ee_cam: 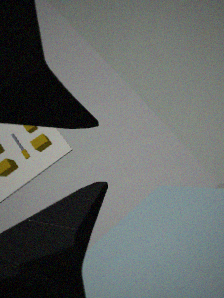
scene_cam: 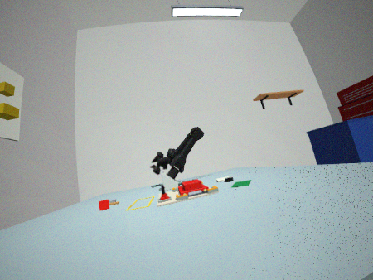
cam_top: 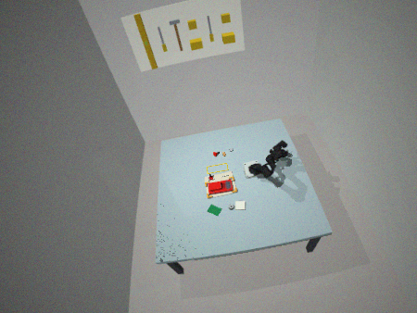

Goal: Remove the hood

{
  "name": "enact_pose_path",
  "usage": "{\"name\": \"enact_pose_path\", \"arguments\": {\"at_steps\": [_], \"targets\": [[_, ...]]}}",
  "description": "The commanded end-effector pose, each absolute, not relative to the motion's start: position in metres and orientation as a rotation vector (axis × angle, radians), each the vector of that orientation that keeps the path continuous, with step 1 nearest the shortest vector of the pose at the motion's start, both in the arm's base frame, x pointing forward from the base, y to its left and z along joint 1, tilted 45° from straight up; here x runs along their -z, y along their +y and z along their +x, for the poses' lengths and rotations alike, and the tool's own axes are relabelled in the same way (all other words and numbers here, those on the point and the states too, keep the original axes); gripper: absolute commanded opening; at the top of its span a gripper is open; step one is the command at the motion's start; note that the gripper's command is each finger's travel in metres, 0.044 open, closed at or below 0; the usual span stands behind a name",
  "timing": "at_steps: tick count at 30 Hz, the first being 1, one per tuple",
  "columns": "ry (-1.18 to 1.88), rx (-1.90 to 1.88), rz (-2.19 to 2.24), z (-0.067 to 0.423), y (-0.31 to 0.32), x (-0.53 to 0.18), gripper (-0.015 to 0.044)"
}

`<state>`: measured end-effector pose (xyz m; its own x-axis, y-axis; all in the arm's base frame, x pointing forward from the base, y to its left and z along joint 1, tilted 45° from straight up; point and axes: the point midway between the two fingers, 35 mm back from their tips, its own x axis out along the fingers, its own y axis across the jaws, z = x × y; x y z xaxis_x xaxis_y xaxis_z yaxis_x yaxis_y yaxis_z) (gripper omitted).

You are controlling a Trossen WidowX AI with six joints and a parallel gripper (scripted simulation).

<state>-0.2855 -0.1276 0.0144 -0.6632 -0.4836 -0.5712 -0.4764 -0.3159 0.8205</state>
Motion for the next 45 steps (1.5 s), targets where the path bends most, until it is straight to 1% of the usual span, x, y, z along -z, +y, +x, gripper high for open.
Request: {"name": "enact_pose_path", "arguments": {"at_steps": [1, 3, 8, 9, 15, 20, 28, 37, 45], "targets": [[-1.821, 2.193, 1.295, -0.285, -0.13, -0.014, 0.0246], [-1.716, 2.181, 1.357, -0.28, -0.147, -0.012, 0.0298], [-1.317, 2.1, 1.542, -0.252, -0.207, -0.007, 0.043], [-1.238, 2.078, 1.57, -0.244, -0.219, -0.006, 0.044], [-0.784, 1.939, 1.646, -0.189, -0.276, -0.002, 0.044], [-0.507, 1.815, 1.664, -0.145, -0.305, -0.001, 0.044], [0.022, 1.481, 1.642, -0.038, -0.343, -0.004, 0.044], [0.451, 1.094, 1.532, 0.089, -0.338, -0.014, 0.044], [0.699, 0.831, 1.443, 0.162, -0.305, -0.021, 0.044]]}}
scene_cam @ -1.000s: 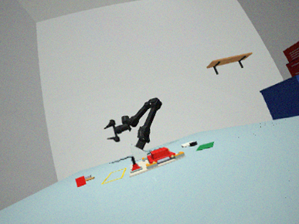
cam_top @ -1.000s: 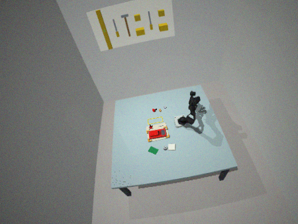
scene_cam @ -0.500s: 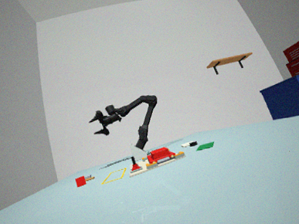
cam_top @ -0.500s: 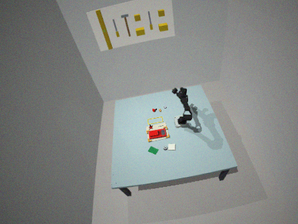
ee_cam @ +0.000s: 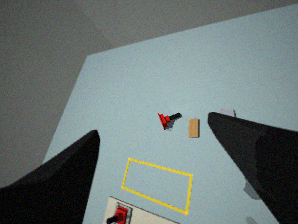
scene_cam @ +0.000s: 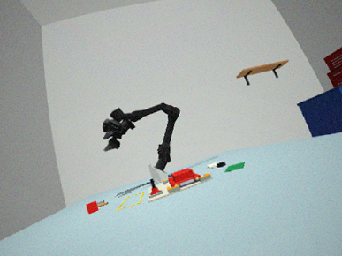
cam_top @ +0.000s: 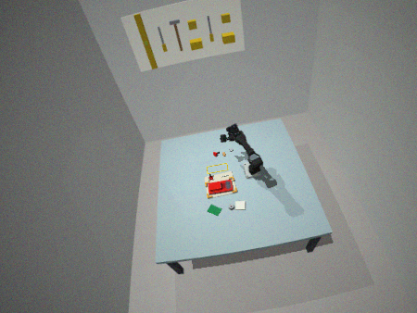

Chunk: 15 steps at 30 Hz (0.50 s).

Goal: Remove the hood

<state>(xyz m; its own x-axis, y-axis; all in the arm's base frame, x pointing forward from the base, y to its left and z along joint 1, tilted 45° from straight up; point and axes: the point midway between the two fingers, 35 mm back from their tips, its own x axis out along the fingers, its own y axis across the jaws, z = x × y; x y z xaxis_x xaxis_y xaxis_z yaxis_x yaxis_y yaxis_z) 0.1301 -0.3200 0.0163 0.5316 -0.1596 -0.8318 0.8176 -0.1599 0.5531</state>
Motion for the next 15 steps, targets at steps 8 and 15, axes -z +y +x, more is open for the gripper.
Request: {"name": "enact_pose_path", "arguments": {"at_steps": [8, 15], "targets": [[0.964, 0.501, 1.308, 0.242, -0.244, -0.038, 0.044], [1.149, 0.221, 1.149, 0.291, -0.188, -0.057, 0.044]]}}
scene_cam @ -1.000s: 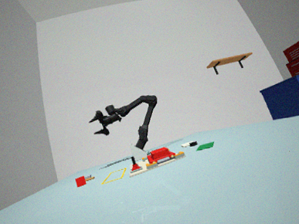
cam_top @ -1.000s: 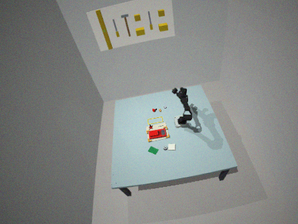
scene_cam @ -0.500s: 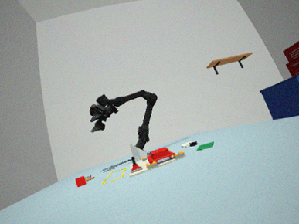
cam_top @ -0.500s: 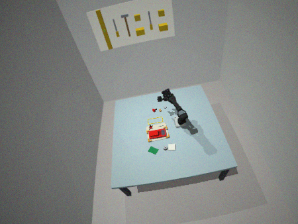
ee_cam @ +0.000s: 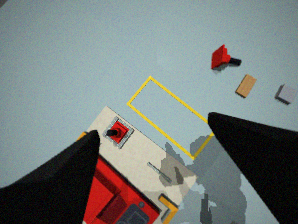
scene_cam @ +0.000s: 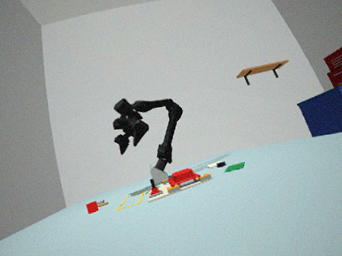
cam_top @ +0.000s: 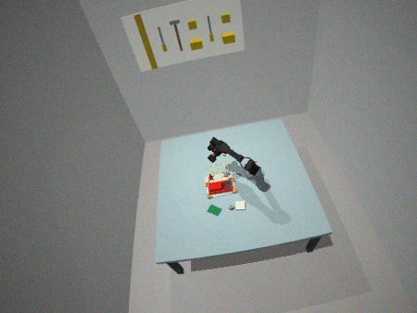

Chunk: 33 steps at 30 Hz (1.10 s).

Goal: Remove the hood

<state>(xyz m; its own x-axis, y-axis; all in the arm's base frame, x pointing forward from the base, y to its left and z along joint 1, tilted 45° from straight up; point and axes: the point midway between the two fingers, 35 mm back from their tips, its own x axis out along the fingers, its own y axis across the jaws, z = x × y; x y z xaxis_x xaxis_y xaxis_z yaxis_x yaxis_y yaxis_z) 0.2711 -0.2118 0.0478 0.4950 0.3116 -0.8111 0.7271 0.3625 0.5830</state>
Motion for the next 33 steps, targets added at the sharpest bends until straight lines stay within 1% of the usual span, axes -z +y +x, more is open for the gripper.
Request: {"name": "enact_pose_path", "arguments": {"at_steps": [1, 7, 12, 33], "targets": [[1.176, 0.173, 1.119, 0.296, -0.179, -0.06, 0.044], [1.354, -0.209, 0.88, 0.33, -0.104, -0.082, 0.044], [1.441, -0.487, 0.714, 0.342, -0.044, -0.102, 0.044], [1.444, -0.497, 0.707, 0.344, -0.035, -0.096, 0.044]]}}
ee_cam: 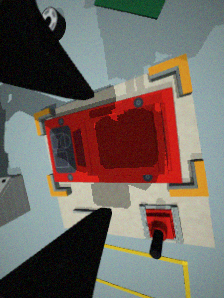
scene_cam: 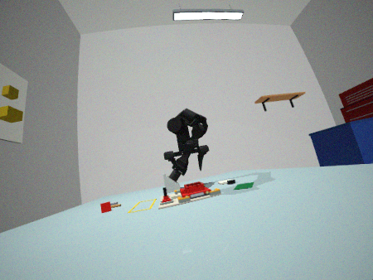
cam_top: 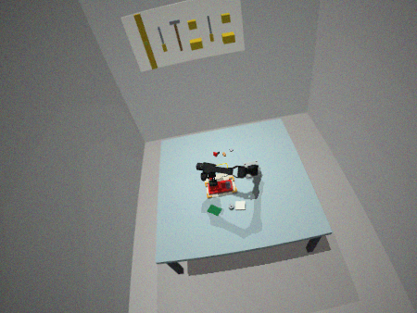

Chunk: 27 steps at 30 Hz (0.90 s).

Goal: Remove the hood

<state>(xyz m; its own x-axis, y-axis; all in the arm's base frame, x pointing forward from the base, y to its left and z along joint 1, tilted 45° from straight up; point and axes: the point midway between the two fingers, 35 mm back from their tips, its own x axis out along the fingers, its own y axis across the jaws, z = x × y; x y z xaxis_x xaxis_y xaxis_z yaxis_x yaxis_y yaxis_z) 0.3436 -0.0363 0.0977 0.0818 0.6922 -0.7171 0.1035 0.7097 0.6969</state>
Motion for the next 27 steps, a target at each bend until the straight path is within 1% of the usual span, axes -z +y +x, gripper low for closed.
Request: {"name": "enact_pose_path", "arguments": {"at_steps": [1, 27], "targets": [[1.444, -0.497, 0.707, 0.344, -0.034, -0.096, 0.044], [1.443, -0.497, 0.707, 0.346, -0.019, -0.082, 0.044]]}}
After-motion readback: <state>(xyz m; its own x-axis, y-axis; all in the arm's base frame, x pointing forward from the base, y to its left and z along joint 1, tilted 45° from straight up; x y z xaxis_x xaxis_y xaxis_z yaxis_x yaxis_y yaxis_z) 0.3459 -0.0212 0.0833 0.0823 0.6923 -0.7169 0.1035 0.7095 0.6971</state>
